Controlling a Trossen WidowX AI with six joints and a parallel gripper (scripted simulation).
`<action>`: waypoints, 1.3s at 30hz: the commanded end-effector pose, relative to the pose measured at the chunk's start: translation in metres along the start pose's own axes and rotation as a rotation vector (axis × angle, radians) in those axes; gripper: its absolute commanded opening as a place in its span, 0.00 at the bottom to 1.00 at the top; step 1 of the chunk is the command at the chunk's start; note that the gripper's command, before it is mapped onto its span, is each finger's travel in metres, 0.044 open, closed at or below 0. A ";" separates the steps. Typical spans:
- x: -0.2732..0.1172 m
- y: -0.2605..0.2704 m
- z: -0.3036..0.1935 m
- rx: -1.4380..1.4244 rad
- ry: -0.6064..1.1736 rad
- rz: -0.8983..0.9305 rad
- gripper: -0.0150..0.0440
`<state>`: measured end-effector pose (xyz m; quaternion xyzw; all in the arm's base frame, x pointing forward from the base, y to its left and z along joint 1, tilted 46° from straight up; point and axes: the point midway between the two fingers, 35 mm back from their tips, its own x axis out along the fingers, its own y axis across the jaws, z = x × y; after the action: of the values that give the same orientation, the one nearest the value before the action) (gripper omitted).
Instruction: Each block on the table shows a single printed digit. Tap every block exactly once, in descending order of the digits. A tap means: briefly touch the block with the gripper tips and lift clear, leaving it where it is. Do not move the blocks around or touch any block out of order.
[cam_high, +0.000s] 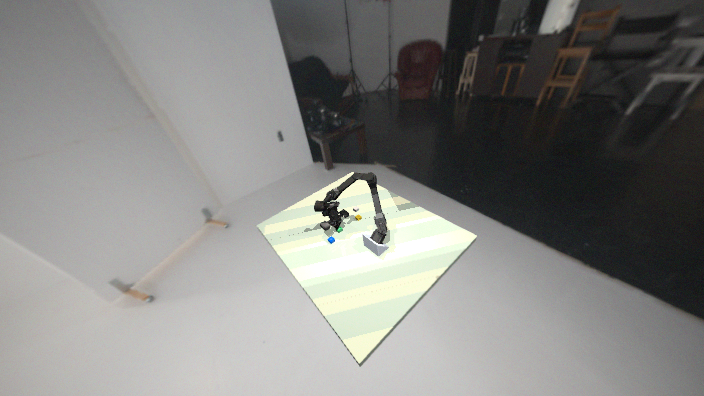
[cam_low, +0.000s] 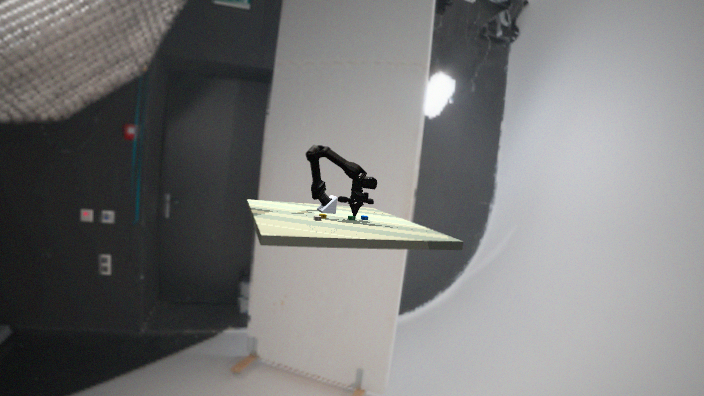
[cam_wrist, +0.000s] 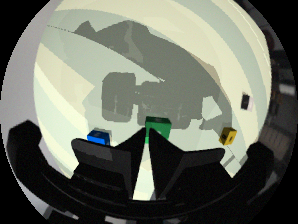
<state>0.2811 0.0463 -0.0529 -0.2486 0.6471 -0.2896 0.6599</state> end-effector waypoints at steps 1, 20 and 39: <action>0.006 -0.001 -0.003 -0.008 0.006 -0.010 0.29; -0.097 0.001 -0.001 -0.010 0.007 -0.006 0.29; -0.095 0.074 -0.043 -0.010 0.007 -0.002 0.29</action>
<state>0.2417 0.1742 -0.0313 -0.2565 0.6492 -0.2844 0.6572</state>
